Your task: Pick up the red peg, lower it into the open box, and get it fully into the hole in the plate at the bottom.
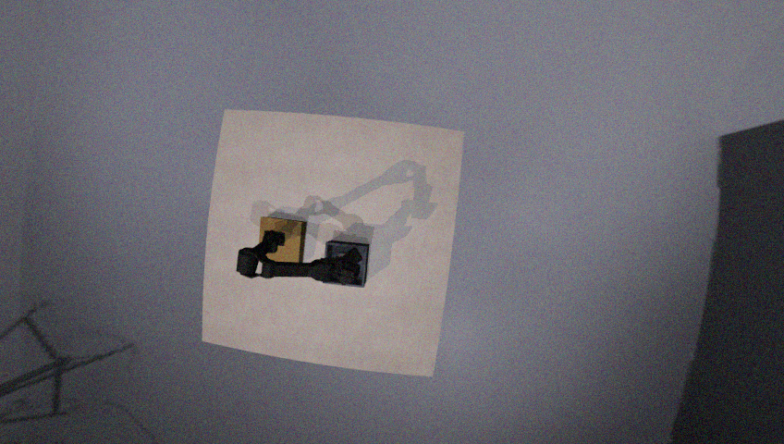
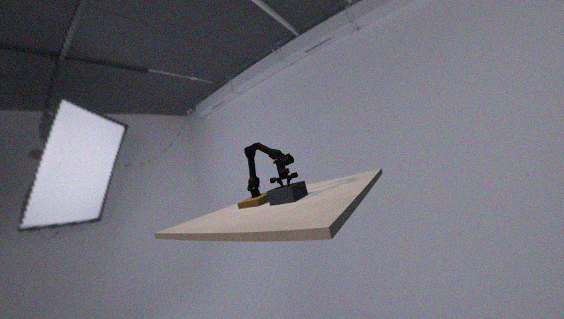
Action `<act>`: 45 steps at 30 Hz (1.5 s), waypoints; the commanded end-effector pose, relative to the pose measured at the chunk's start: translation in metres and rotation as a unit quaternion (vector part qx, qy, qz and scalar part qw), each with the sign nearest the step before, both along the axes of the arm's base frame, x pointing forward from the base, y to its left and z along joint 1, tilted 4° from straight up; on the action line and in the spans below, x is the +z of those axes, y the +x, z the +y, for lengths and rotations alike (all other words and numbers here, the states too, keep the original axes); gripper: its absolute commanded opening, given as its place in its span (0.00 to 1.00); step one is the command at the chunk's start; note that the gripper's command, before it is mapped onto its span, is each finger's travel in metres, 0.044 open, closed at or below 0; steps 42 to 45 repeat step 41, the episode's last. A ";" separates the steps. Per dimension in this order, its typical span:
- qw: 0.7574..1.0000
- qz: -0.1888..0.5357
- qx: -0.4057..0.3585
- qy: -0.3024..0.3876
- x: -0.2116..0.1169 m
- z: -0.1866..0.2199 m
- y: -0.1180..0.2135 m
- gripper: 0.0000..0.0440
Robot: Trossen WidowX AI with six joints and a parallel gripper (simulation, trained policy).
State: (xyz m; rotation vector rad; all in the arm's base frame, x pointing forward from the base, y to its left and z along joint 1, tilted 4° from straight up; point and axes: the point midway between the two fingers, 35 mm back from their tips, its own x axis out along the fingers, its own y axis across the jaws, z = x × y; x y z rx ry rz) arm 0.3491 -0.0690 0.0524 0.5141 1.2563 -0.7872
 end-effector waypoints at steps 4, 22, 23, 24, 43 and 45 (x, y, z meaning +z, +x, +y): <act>1.000 0.002 0.019 0.015 -0.003 -0.008 0.011 0.49; 0.993 -0.048 0.059 0.085 0.035 -0.001 0.081 1.00; 0.993 -0.052 0.062 0.088 0.038 0.000 0.085 1.00; 0.992 -0.057 0.065 0.091 0.040 0.002 0.089 1.00; 0.990 -0.069 0.073 0.098 0.046 0.006 0.099 1.00; 0.990 -0.069 0.073 0.098 0.046 0.006 0.099 1.00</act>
